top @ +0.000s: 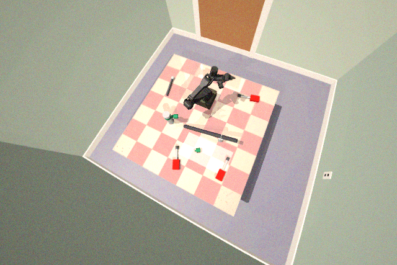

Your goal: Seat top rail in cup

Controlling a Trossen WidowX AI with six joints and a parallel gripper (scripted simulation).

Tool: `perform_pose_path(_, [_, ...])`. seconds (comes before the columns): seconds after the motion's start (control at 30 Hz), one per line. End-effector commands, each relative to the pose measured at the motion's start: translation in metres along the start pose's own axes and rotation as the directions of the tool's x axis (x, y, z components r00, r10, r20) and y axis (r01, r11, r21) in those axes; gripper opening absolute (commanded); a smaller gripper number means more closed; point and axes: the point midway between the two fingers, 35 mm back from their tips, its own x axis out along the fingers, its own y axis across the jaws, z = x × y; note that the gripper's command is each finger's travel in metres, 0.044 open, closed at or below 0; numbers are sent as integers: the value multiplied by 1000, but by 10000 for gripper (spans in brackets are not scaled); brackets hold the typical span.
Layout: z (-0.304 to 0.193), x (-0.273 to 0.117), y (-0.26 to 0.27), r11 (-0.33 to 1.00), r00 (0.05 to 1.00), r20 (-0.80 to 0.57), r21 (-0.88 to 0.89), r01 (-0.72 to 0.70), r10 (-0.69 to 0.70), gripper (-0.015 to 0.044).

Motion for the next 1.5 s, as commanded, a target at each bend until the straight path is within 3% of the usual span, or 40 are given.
perform_pose_path(0.0, [1,1,0,1000,1000,6,-7,-1,1,426])
perform_pose_path(0.27, [45,23,15,953,960,280,-296,60,26,440])
perform_pose_path(0.63, [135,31,39,791,758,652,-469,392,11,440])
perform_pose_path(1.03, [247,-17,58,592,413,905,-276,757,-106,440])
perform_pose_path(1.47, [340,-139,51,412,71,942,75,908,-327,440])
